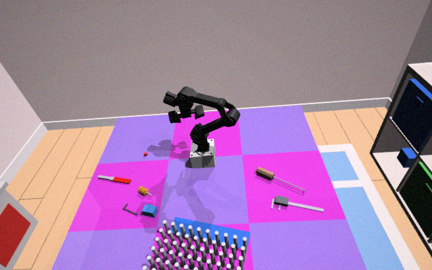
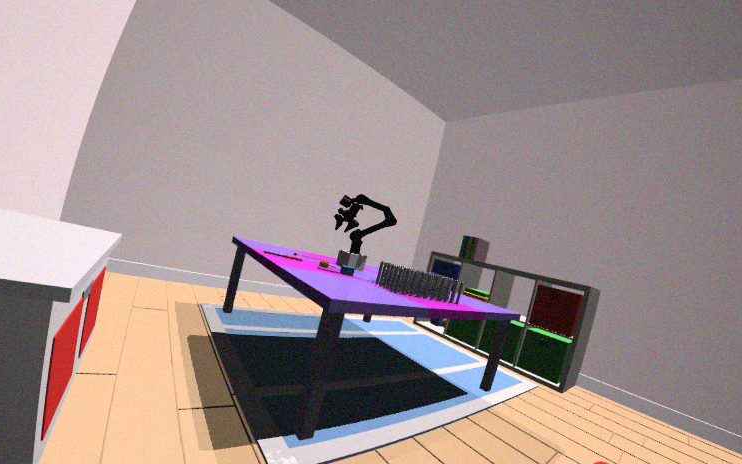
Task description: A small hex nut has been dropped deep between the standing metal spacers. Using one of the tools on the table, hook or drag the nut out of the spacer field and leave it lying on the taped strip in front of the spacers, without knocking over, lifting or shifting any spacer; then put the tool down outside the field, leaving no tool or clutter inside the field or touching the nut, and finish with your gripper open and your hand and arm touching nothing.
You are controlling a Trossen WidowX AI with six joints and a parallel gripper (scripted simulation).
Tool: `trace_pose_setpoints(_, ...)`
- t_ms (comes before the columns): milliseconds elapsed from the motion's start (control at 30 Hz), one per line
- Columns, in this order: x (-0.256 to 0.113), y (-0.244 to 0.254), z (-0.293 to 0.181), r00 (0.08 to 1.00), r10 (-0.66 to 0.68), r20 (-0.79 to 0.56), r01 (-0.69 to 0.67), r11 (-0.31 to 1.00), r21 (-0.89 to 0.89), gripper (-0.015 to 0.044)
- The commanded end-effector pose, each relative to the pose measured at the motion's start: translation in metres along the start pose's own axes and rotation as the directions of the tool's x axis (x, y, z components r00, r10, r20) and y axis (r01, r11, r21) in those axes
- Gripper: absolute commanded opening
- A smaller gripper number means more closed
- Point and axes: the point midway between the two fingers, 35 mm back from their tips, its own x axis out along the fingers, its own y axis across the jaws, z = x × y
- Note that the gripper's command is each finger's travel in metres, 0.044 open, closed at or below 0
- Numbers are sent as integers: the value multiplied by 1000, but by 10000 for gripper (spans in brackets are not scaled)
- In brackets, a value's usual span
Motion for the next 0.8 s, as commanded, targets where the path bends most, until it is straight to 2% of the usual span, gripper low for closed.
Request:
trace_pose_setpoints(0, 0, 2, 0, 1000, 6, 1, -6, 1000, -9, 426)
trace_pose_setpoints(167, 6, 60, 0, 986, 165, 8, -158, 958, -240, 440)
trace_pose_setpoints(333, 3, 125, -23, 938, 345, -27, -314, 815, -487, 440)
trace_pose_setpoints(567, -19, 199, -88, 814, 563, -143, -458, 471, -754, 440)
trace_pose_setpoints(767, -51, 232, -169, 662, 686, -302, -508, 114, -854, 440)
